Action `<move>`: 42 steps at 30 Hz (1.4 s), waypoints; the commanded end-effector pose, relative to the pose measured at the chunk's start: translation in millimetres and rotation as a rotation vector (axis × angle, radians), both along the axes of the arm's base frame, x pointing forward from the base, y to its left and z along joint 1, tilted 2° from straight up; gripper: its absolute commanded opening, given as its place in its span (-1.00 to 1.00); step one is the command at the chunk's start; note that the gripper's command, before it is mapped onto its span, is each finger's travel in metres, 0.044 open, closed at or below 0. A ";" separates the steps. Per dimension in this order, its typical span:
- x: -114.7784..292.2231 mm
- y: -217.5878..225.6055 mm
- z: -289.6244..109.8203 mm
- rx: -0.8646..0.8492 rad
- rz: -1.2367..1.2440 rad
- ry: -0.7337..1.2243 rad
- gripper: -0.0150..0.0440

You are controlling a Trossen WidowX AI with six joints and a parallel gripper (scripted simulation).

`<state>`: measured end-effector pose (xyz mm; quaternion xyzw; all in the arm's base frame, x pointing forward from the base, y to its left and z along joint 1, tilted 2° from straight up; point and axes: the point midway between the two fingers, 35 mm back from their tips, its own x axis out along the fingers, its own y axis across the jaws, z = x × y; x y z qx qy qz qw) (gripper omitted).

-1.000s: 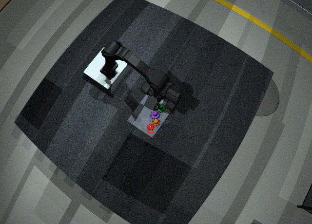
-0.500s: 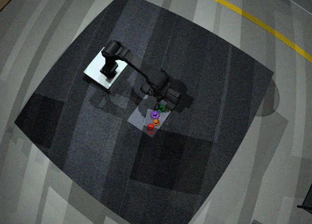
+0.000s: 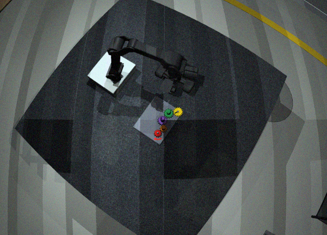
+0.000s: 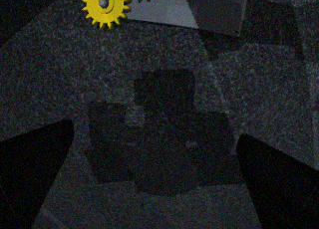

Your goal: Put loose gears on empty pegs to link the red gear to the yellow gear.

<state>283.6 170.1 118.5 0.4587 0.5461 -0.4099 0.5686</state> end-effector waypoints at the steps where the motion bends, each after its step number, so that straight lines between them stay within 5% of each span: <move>1: -45.8 44.8 6.7 0.008 -0.020 0.011 1.00; 10: -139.1 106.6 21.5 -0.006 -0.066 0.025 1.00; 42: -140.8 107.4 21.7 -0.006 -0.066 0.025 1.00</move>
